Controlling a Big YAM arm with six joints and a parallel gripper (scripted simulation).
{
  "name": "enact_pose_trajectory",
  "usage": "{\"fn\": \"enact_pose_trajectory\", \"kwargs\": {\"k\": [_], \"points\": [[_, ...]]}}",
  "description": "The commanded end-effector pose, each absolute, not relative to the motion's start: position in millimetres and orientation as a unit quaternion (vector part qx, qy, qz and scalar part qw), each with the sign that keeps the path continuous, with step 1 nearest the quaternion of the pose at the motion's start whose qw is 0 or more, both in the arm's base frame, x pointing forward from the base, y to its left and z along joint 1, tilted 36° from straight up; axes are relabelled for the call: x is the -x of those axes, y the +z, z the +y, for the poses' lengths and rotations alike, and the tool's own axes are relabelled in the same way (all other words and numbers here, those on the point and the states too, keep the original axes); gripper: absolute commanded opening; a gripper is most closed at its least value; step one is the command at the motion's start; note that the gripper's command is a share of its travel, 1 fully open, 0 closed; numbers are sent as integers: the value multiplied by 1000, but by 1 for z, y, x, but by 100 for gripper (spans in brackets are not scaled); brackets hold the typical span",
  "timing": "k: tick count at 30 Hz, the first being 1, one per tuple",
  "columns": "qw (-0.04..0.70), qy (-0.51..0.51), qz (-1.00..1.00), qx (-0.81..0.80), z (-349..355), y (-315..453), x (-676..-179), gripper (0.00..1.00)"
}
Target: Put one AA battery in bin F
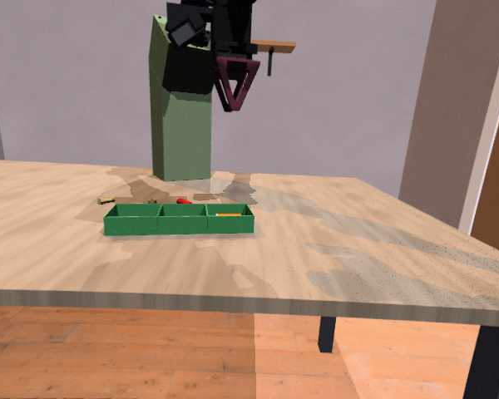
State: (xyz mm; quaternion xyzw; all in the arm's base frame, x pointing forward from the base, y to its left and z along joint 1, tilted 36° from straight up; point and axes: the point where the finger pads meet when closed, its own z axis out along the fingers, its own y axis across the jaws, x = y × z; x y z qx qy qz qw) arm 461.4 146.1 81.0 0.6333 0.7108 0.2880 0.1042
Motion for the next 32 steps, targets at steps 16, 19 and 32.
{"fn": "enact_pose_trajectory", "kwargs": {"k": [16, 19, 32], "points": [[110, 296, 709, -631, 148, 91, -467, 100], [110, 296, 709, -631, 148, 91, -467, 100], [110, 296, 709, -631, 148, 91, -467, 100]]}}
